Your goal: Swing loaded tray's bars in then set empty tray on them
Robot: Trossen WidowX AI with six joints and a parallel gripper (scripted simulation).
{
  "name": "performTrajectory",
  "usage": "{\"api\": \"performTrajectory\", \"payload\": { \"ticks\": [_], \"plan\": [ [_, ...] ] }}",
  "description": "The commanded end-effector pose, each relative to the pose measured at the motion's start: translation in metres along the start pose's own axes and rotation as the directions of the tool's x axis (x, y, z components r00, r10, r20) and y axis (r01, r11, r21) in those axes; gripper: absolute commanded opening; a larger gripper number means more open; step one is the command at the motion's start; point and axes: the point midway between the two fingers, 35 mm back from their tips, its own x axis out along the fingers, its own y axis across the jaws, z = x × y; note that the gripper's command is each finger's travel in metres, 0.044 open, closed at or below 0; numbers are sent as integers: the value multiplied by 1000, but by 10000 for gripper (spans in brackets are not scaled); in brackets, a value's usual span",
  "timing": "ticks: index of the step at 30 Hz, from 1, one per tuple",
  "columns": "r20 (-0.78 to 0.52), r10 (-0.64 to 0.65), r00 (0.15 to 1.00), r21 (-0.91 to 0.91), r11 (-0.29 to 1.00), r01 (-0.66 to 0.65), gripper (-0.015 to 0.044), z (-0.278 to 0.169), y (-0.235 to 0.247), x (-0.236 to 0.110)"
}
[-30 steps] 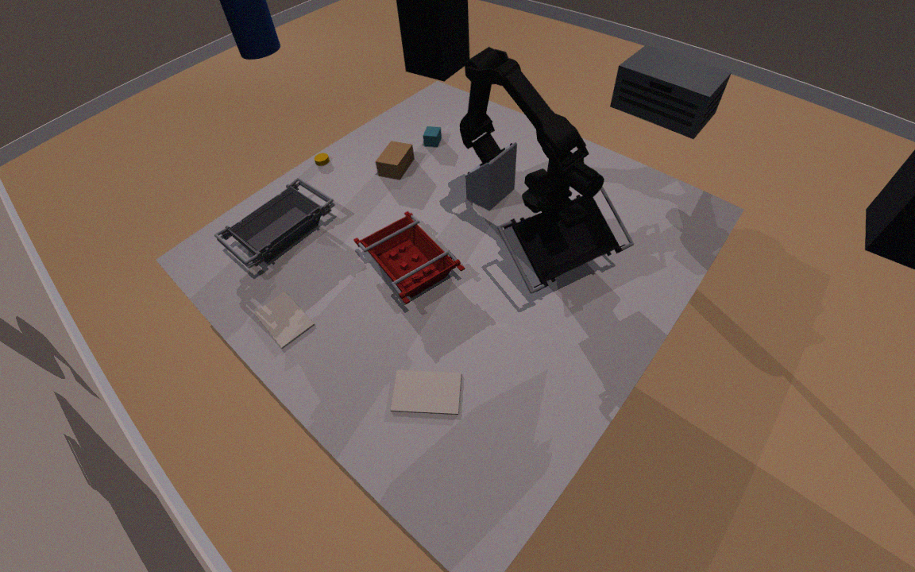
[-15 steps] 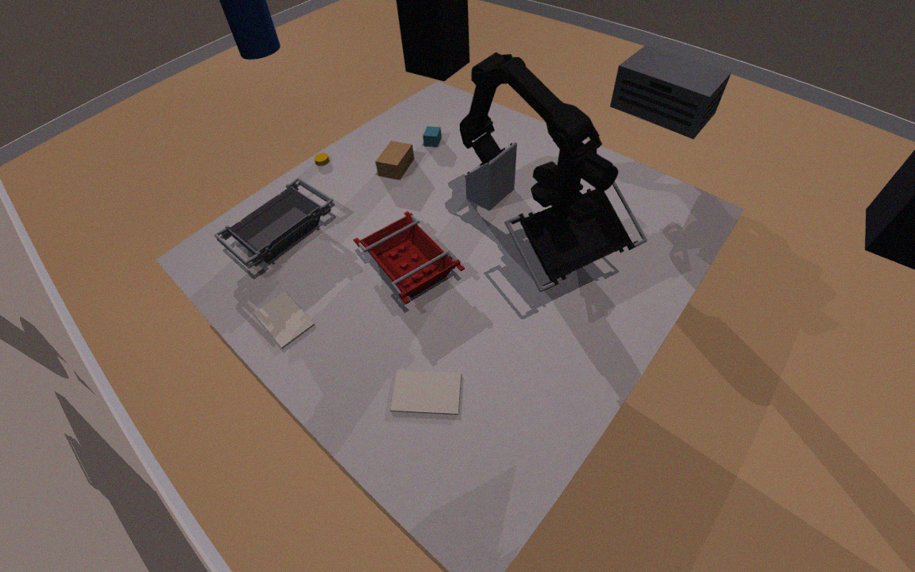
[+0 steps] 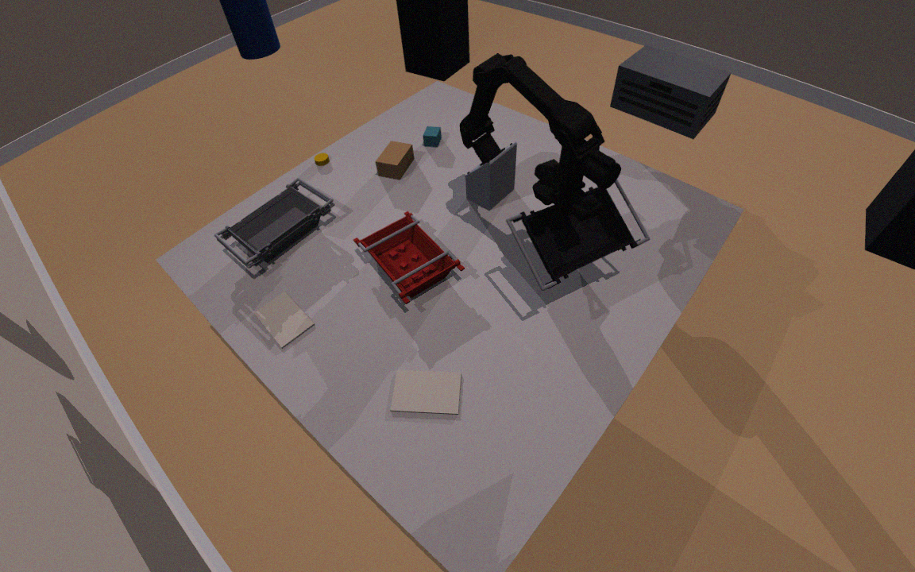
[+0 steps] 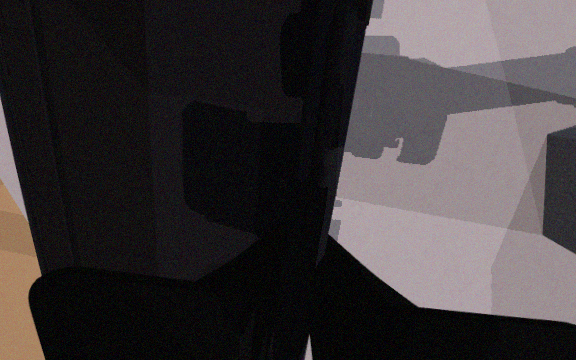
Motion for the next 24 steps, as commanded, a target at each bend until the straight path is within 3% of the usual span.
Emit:
{"api": "performTrajectory", "payload": {
  "ticks": [1, 13, 24],
  "plan": [
    [-3, 14, 1000, 3, 1000, -14, 0, -2, 3, -4],
    [-3, 14, 1000, 6, 1000, -14, 0, -1, 3, -4],
    [-12, 35, 999, 168, 985, -32, 0, 43, -4, -16]
  ]
}}
